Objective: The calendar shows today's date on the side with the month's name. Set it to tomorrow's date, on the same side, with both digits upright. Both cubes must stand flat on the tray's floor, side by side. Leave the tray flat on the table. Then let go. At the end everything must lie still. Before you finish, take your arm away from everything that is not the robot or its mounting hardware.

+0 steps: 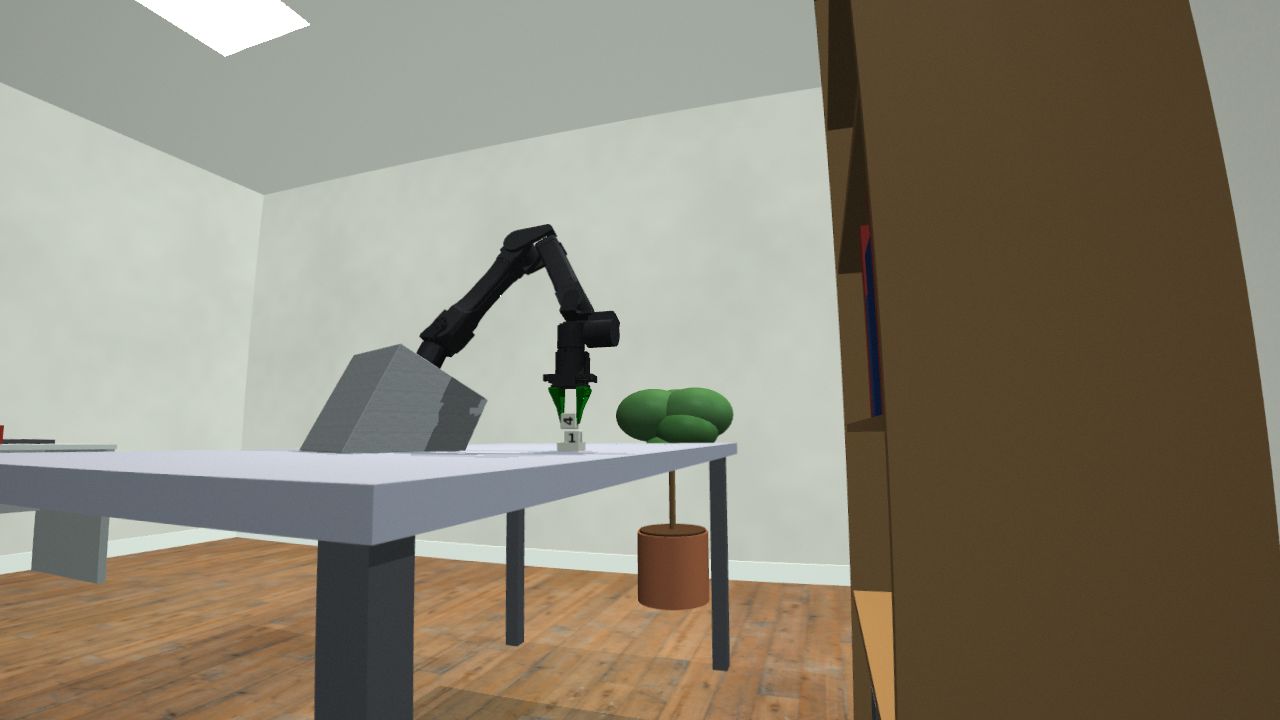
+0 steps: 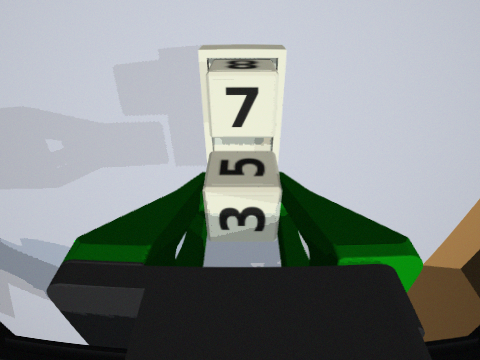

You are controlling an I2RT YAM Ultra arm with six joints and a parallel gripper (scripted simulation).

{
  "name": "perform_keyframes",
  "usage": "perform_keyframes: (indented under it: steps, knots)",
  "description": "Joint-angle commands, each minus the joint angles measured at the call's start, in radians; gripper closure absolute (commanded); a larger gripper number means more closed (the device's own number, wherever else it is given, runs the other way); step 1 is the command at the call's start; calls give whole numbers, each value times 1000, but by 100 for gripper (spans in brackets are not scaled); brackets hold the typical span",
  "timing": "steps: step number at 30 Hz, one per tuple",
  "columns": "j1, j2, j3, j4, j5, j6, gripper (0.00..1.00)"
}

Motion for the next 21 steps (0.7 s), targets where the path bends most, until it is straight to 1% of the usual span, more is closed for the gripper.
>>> perform_keyframes:
  steps: [1,21]
  knots:
    - [-6,-4,3,3,-2,1,73]
    - [11,31,-7,56,1,20,73]
